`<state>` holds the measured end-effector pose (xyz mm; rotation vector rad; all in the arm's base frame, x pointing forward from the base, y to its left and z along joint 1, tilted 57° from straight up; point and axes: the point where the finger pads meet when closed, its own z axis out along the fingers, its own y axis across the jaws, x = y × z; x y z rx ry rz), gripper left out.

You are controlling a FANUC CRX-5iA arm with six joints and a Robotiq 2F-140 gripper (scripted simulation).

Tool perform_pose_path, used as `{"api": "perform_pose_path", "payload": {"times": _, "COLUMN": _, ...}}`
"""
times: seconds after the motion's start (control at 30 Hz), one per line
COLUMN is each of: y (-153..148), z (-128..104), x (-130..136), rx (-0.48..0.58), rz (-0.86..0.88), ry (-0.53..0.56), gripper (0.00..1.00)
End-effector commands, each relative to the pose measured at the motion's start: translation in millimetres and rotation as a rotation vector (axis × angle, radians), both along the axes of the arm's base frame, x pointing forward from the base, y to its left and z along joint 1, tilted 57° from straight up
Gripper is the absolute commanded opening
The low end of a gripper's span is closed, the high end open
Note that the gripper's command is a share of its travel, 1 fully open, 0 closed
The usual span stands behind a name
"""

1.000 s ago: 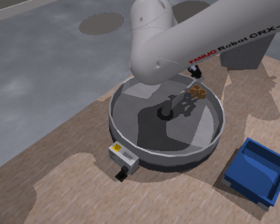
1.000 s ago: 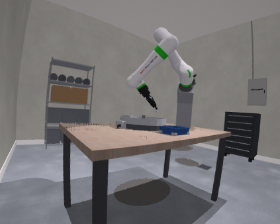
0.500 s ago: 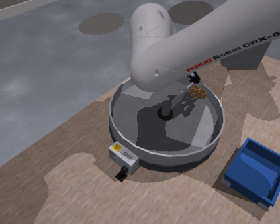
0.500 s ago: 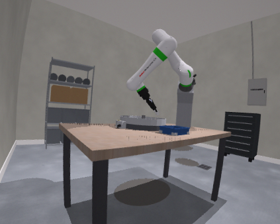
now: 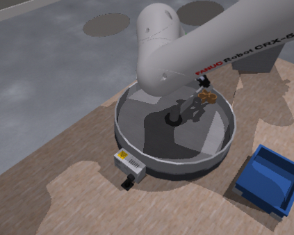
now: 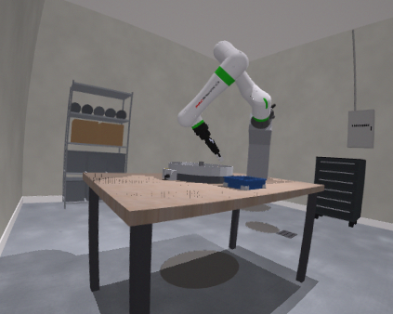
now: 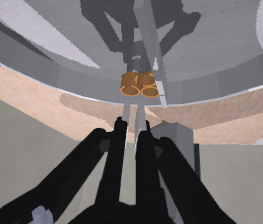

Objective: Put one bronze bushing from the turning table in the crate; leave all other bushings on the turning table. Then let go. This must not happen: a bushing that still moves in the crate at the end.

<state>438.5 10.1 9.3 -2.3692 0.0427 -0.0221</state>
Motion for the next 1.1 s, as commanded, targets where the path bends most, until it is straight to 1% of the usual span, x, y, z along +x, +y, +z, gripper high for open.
{"api": "perform_pose_path", "payload": {"times": 0.0, "y": -0.2, "z": 0.0, "x": 0.0, "rx": 0.000, "rz": 0.000, "ry": 0.000, "gripper": 0.06}}
{"api": "perform_pose_path", "payload": {"times": 0.7, "y": 0.2, "z": -0.4, "x": 0.6, "rx": 0.000, "rz": 0.000, "ry": 0.000, "gripper": 0.06}}
{"api": "perform_pose_path", "payload": {"times": 1.07, "y": 7.6, "z": -8.2, "x": 10.0, "rx": 0.000, "rz": 0.000, "ry": 0.000, "gripper": 0.06}}
